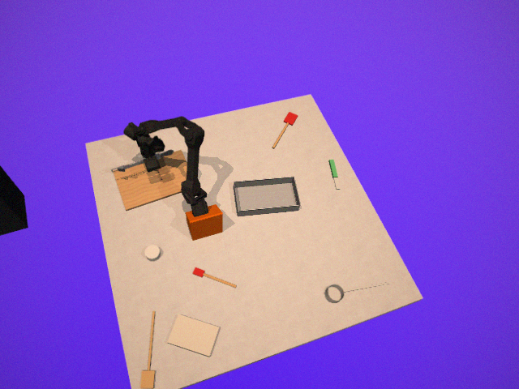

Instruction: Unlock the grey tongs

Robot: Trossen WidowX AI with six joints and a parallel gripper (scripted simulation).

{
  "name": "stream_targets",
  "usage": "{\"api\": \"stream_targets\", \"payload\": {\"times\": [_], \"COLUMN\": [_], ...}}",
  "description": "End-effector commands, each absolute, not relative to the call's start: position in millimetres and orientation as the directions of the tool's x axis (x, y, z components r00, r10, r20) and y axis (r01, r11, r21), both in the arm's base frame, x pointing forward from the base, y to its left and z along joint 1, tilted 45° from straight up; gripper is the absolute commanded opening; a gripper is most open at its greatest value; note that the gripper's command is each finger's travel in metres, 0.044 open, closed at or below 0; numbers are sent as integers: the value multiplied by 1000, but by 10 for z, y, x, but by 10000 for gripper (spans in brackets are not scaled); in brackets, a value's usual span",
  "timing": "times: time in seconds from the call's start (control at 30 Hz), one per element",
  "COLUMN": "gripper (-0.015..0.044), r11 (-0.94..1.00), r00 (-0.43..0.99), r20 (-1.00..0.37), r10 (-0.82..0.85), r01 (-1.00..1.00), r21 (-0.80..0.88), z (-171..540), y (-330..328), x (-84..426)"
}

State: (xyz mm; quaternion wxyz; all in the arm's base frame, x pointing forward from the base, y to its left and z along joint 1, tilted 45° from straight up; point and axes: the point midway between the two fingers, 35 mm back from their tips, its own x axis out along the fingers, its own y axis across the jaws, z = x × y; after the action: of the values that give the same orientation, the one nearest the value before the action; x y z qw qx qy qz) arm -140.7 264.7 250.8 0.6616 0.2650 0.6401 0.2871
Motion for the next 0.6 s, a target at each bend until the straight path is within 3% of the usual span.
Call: {"api": "stream_targets", "payload": {"times": [0.0, 0.57], "gripper": [-150, -150], "r11": [699, 698], "r00": [13, 14], "r20": [-699, -698], "r10": [715, 716], "r01": [-48, -49], "r21": [714, 715], "z": [2451, 2256], "y": [2687, 2886], "x": [-1424, -1413]}}
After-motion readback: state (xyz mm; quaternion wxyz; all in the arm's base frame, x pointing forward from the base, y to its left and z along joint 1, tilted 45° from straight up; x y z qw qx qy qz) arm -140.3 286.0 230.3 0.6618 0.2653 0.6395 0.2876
